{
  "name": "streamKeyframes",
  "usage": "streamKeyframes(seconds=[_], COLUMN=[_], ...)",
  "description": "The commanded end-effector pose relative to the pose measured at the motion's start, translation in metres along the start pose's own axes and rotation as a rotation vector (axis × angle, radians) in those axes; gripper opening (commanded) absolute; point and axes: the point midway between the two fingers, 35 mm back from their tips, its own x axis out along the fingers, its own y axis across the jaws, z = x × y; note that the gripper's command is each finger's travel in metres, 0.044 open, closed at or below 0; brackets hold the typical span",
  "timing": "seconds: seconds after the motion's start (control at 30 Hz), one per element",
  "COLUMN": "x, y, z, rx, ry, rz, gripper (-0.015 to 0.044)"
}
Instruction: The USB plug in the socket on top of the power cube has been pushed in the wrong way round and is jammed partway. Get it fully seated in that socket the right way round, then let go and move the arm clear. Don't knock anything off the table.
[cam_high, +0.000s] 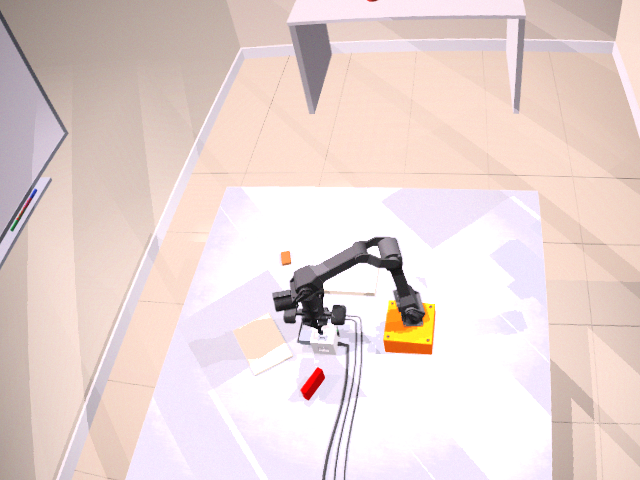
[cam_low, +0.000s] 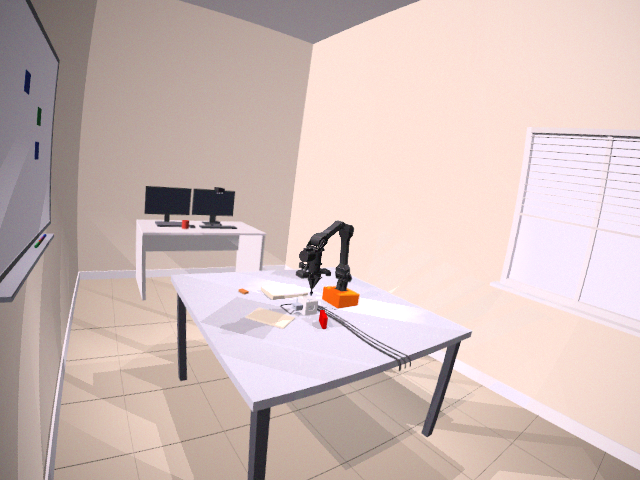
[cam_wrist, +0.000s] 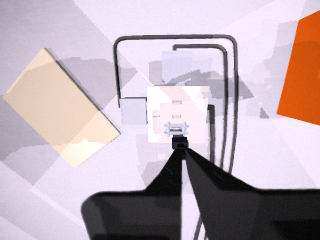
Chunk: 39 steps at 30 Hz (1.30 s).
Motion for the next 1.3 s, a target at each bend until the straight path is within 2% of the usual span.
streamKeyframes(seconds=[0.0,1.27], x=[0.0006,0.0008], y=[-0.0003,-0.0003], z=[0.0001,0.0001], rx=[-0.073,-1.076], ry=[0.0,0.001], rz=[-0.001,-0.001], gripper=[0.0,0.0])
